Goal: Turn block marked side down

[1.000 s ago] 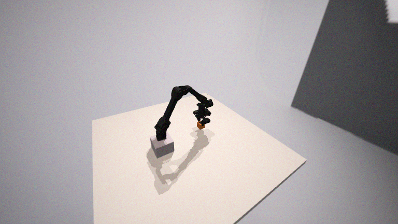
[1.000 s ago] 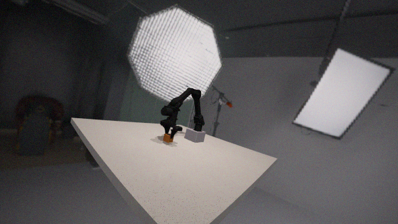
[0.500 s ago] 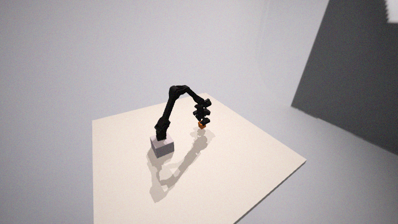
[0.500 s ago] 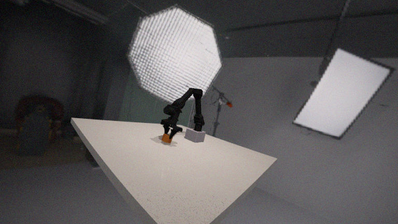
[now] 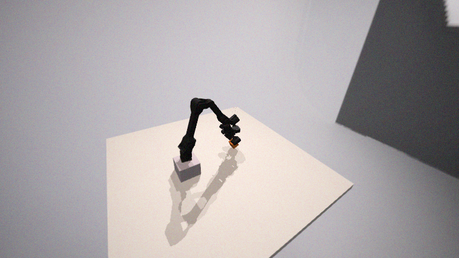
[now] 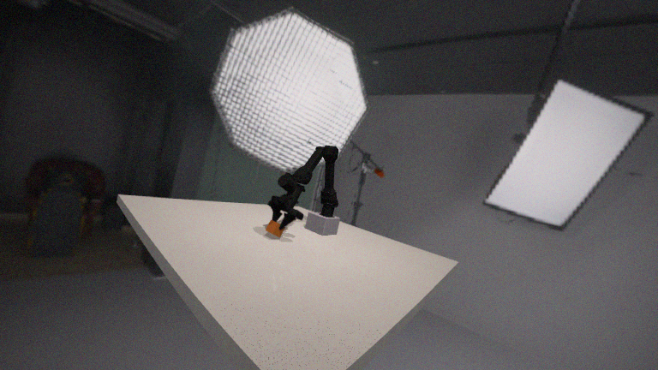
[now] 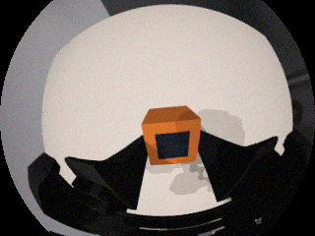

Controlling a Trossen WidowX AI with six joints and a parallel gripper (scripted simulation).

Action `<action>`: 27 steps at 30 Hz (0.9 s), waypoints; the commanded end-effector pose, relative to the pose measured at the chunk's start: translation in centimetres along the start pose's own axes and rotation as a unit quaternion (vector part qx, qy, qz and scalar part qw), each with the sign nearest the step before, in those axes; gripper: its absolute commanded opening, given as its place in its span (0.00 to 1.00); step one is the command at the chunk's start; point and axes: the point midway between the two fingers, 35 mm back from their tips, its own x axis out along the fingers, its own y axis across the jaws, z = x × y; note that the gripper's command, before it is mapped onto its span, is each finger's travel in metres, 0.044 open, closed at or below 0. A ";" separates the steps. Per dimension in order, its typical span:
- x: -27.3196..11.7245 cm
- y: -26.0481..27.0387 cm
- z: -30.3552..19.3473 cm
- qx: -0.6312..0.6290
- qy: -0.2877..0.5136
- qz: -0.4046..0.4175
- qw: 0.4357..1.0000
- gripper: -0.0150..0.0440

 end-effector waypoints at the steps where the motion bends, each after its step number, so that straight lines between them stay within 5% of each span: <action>1: -0.2 -0.1 -0.3 0.001 -0.032 -0.002 0.999 0.25; 27: 2.8 0.0 -0.6 0.000 -0.184 -0.002 0.983 0.25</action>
